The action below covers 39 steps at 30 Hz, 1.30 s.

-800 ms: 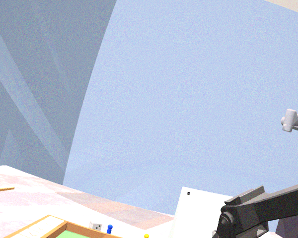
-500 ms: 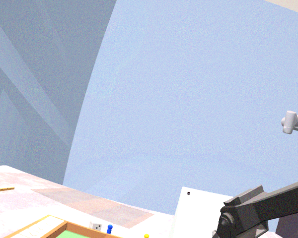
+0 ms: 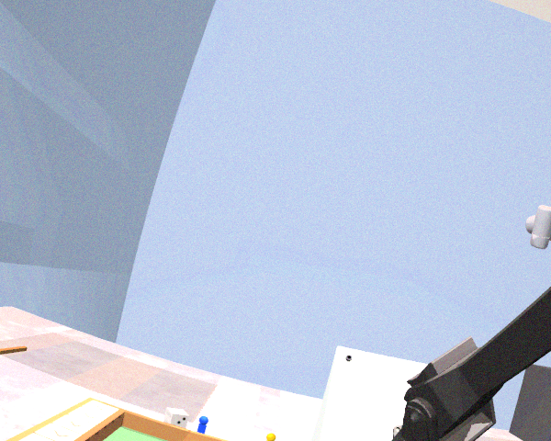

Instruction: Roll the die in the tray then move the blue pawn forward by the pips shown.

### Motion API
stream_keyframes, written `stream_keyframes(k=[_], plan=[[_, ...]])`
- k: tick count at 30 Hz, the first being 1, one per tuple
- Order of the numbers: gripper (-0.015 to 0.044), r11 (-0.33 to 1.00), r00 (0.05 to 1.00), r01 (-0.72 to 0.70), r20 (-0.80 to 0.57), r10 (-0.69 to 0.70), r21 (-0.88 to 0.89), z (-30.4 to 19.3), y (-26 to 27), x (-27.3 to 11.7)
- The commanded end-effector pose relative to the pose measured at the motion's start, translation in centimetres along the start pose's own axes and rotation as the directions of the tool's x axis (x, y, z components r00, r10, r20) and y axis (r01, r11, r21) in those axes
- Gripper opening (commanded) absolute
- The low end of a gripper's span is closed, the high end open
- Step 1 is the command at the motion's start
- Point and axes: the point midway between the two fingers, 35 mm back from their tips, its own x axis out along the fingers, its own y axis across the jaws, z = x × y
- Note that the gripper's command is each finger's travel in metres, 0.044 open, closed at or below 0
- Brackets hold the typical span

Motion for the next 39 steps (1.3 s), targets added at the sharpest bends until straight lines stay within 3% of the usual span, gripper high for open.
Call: stream_keyframes(k=[1,17,29,39], plan=[[0.0275,0.999,0.996,-0.053,-0.076,0.053,0.001,-3.4,2.0,0.5],[0.0275,0.935,0.849,-0.314,-0.394,0.353,0.163,-19.5,13.6,-1.1],[0.0275,0.755,0.504,-0.555,-0.581,0.639,0.349,-32.9,25.3,-9.4],[0.0275,0.506,0.122,-0.652,-0.581,0.805,0.565,-40.0,34.1,-20.6]])
